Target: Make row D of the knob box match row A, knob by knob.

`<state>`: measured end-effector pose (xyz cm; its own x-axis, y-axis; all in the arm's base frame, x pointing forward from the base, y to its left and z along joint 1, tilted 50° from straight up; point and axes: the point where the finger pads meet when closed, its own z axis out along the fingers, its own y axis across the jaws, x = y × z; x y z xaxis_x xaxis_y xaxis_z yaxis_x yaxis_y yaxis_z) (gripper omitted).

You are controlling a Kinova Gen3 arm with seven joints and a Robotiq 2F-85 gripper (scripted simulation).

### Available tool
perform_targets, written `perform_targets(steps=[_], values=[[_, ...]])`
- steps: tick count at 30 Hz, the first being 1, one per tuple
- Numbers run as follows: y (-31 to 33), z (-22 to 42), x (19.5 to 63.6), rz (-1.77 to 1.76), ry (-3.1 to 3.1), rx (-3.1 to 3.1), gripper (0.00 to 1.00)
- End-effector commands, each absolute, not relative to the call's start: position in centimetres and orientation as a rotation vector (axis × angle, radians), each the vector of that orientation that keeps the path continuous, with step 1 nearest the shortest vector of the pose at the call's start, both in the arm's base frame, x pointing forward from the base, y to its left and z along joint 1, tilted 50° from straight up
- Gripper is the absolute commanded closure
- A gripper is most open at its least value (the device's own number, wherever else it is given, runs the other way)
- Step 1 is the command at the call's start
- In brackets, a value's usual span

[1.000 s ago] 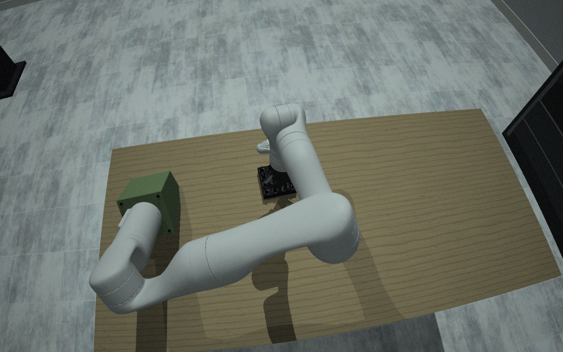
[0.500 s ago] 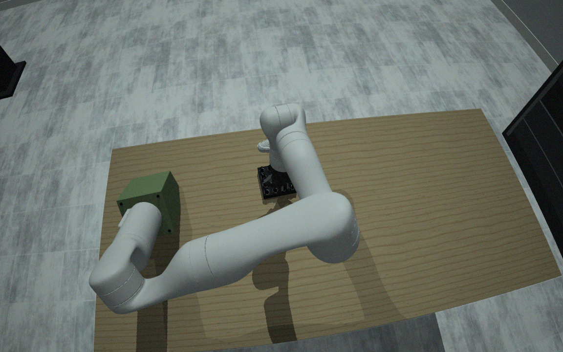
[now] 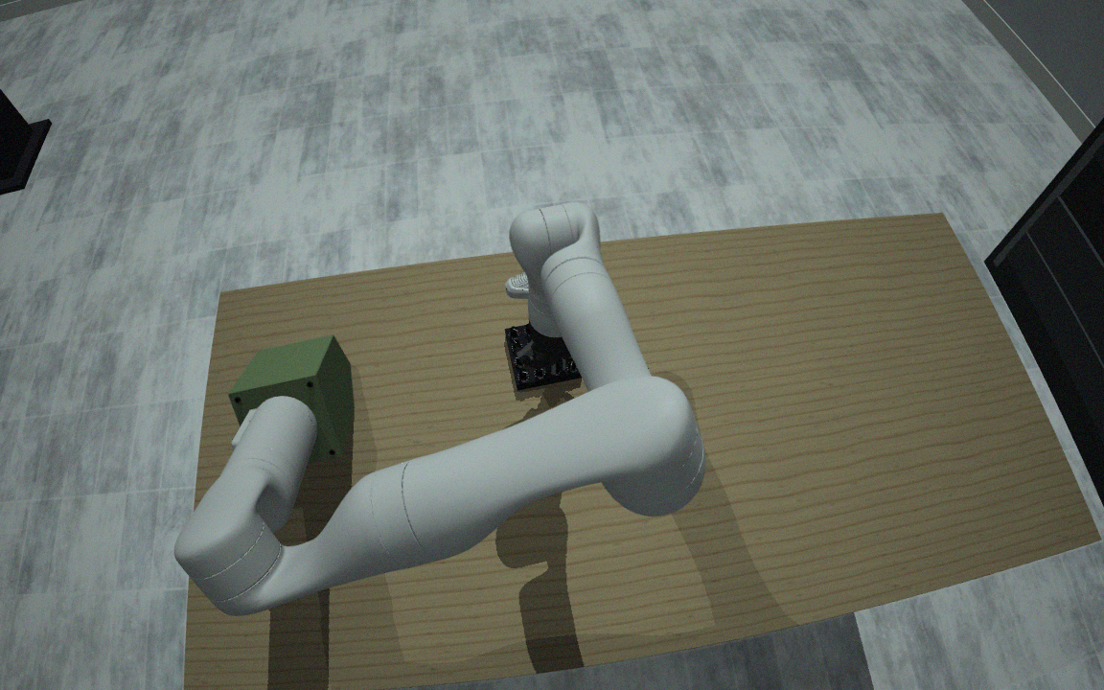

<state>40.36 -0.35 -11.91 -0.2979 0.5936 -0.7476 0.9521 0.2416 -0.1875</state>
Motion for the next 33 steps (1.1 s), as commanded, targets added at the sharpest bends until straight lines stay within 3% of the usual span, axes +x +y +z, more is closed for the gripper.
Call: perform_targets(steps=[1,7,8,33], values=[[-0.26,-11.89,40.39,-0.867,1.982,1.406,0.92],[-0.26,-11.89,40.39,-0.867,1.982,1.406,0.92],[-0.26,-11.89,40.39,-0.867,1.982,1.406,0.81],[-0.16,-11.8,40.39,-0.867,1.982,1.406,0.81]])
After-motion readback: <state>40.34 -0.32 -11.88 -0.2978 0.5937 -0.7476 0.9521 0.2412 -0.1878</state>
